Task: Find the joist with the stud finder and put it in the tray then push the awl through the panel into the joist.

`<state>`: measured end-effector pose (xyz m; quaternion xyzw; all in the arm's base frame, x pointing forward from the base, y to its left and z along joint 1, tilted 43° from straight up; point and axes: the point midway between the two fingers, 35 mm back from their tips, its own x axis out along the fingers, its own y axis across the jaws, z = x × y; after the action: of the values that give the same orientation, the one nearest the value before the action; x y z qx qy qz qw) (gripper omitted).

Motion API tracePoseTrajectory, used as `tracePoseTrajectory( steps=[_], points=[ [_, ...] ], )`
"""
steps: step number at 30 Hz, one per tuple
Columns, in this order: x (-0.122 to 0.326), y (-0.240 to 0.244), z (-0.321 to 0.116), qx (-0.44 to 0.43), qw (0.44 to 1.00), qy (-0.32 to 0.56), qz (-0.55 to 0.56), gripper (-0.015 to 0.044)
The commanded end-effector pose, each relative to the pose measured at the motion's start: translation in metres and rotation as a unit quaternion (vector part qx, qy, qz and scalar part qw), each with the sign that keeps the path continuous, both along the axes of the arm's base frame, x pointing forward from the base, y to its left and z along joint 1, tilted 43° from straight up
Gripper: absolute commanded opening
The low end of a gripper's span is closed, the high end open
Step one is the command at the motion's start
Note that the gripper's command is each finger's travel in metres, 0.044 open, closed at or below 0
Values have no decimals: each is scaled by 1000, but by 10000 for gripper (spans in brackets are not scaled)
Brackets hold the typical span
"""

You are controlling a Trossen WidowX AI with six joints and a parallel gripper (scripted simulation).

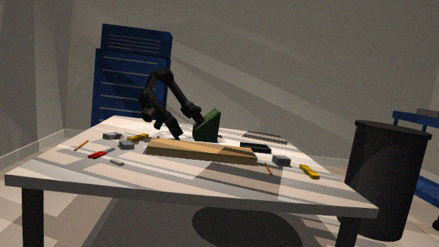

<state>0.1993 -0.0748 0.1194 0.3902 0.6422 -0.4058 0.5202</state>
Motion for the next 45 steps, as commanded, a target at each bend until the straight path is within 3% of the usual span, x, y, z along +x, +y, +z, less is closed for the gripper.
tracePoseTrajectory(
  steps=[1,23,45],
  points=[
    [1,1,1,16,1000,2,1,0],
    [-1,13,15,84,996,16,-11,0],
    [-2,-12,-4,79,997,20,-10,0]
  ],
)
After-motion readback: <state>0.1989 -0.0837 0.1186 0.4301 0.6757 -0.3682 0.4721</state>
